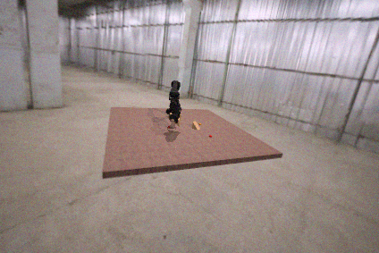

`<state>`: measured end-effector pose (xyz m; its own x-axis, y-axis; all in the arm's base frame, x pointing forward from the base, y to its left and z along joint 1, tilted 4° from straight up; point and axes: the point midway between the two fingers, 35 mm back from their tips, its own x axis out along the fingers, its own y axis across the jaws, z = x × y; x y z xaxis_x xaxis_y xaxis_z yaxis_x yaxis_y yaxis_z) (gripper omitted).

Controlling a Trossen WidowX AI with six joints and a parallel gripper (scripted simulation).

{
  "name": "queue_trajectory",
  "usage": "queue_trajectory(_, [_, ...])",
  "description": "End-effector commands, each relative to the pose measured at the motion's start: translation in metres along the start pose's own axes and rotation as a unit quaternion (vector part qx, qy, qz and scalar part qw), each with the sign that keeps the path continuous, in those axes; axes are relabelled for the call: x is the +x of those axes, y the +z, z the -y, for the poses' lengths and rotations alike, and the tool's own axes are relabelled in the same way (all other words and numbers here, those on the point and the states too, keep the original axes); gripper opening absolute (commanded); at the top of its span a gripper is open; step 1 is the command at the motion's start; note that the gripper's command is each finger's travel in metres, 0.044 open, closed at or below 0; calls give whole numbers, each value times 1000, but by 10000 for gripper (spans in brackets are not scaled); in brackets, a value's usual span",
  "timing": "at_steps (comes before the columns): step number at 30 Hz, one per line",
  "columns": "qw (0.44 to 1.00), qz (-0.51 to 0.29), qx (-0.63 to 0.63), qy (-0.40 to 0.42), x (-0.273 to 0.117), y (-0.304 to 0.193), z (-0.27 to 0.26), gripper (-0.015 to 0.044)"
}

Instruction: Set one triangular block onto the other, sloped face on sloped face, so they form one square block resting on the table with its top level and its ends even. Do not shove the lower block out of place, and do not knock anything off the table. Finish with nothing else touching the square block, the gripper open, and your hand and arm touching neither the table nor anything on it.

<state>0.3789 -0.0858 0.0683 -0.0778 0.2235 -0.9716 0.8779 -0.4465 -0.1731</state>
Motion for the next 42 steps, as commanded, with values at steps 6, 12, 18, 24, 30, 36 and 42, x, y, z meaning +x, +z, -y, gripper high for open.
queue_trajectory(6, [989,62,119,62,-3,-4,1,0])
queue_trajectory(12, [970,86,195,113,-8,-8,1,0])
queue_trajectory(18, [968,88,203,119,-8,-8,1,0])
queue_trajectory(24, [968,87,203,119,-7,-25,6,0])
queue_trajectory(30, [968,86,203,118,-5,-53,16,0])
queue_trajectory(36, [968,84,203,117,-2,-80,29,0])
queue_trajectory(42, [969,83,203,117,1,-105,44,0])
